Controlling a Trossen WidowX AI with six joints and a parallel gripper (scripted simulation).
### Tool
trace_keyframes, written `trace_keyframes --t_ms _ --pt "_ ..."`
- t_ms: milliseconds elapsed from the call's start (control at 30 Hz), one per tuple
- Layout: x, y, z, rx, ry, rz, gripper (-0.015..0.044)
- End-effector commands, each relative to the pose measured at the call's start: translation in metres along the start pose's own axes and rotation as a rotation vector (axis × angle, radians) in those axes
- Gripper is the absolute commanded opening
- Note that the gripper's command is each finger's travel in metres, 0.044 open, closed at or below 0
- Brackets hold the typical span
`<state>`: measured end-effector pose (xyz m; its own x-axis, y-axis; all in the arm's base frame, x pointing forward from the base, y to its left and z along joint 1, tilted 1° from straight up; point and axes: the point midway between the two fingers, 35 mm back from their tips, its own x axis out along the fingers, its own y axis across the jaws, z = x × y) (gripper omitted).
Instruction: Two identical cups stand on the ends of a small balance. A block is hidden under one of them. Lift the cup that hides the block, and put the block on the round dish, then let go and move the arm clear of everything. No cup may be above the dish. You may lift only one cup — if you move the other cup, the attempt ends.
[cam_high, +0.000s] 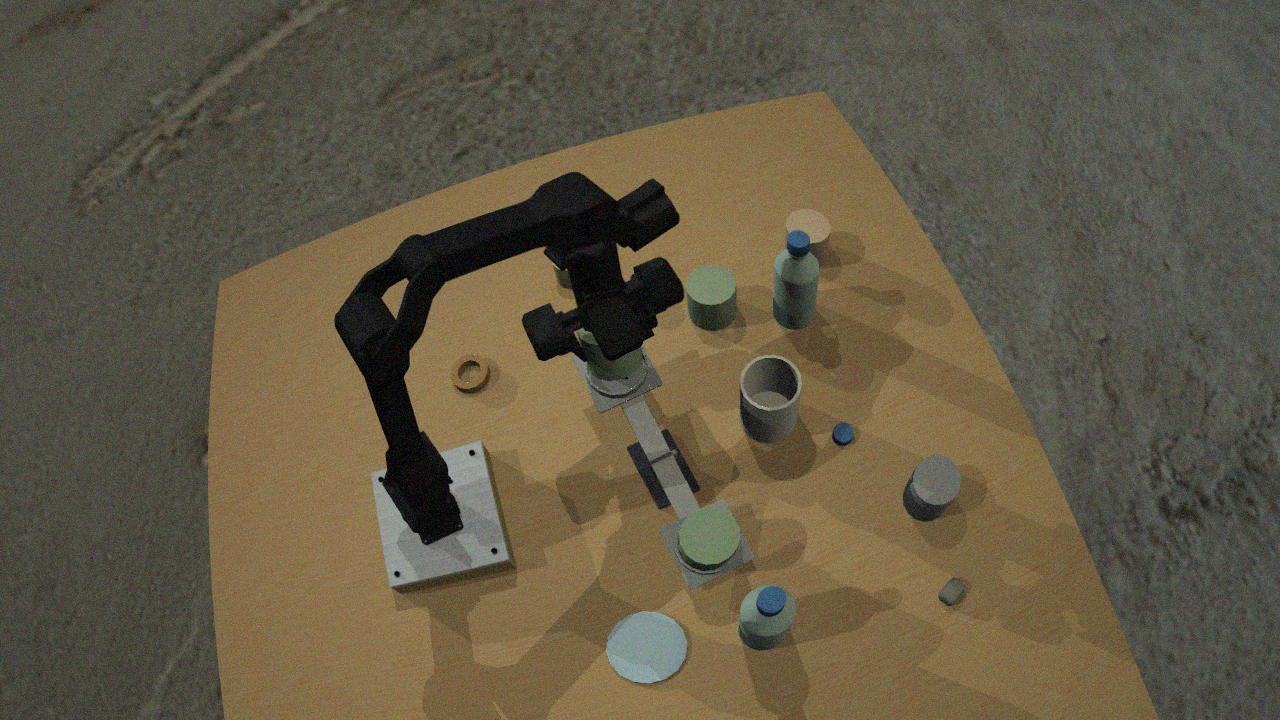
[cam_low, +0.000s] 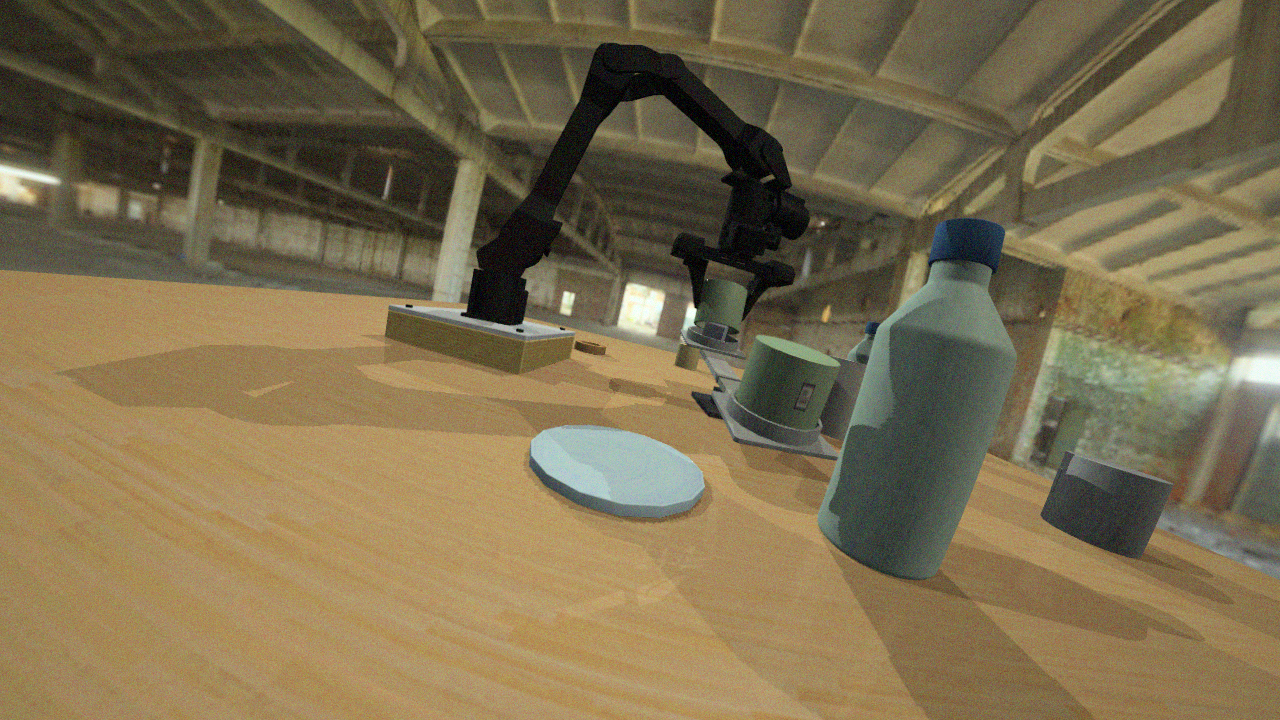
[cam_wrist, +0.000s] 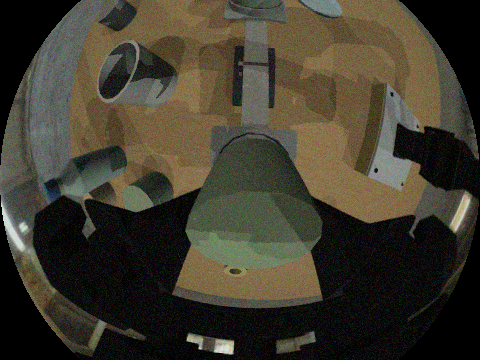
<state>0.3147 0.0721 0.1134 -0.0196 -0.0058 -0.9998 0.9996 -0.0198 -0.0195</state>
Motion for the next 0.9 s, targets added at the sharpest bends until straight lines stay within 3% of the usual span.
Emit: trace_keyframes --t_ms 0,867 --pt "-0.012 0.002 -0.006 -0.01 0.021 0.025 0.0" --pt "-0.045 -0.003 -0.004 -0.01 0.021 0.024 0.0"
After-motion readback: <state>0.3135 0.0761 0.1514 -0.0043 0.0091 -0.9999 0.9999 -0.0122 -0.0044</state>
